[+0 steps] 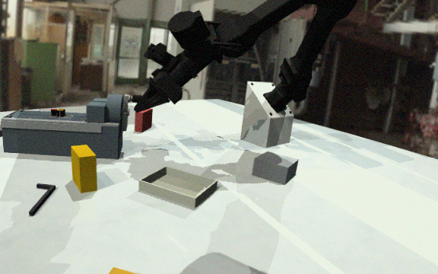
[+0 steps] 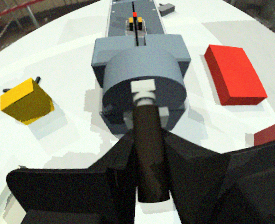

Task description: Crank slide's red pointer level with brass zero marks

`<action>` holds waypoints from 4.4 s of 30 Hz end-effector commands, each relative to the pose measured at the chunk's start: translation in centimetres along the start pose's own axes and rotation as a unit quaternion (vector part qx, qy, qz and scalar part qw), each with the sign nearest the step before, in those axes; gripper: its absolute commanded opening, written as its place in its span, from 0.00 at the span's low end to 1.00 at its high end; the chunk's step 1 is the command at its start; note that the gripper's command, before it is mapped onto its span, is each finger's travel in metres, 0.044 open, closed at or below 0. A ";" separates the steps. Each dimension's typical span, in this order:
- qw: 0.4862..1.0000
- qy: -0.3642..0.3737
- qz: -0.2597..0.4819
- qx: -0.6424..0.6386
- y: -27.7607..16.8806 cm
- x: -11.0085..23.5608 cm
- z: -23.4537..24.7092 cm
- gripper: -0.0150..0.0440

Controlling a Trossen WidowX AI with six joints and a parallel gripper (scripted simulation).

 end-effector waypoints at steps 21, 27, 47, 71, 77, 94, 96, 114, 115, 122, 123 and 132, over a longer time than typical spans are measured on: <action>1.000 -0.011 -0.004 -0.005 0.0 0.0 -0.9 0.25; 1.000 -0.011 -0.004 -0.005 0.0 0.0 -1.0 0.25; 1.000 -0.011 -0.004 -0.005 0.0 0.0 -1.2 0.25; 1.000 -0.011 -0.004 -0.005 -0.1 -0.1 -1.4 0.25; 1.000 -0.011 -0.004 -0.005 -0.1 -0.1 -1.4 0.25; 1.000 -0.011 -0.004 -0.005 -0.1 -0.2 -1.6 0.25; 1.000 -0.011 -0.004 -0.005 -0.2 -0.2 -1.6 0.25; 1.000 -0.011 -0.004 -0.005 -0.2 -0.3 -1.8 0.25; 1.000 -0.011 -0.004 -0.005 -0.2 -0.3 -1.8 0.25; 1.000 -0.011 -0.004 -0.005 -0.2 -0.4 -1.8 0.25; 1.000 -0.011 -0.004 -0.005 -0.3 -0.4 -1.8 0.25; 1.000 -0.011 -0.004 -0.005 -0.3 -0.4 -2.0 0.25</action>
Point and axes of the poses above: the point midway between the two fingers, 35 mm back from their tips, its own x axis back along the fingers, its own z axis across the jaws, y = z × x, the point moved 10 cm from there along x, back along the fingers, and after that the axes turned 5 degrees about -x, right-handed, at the moved point
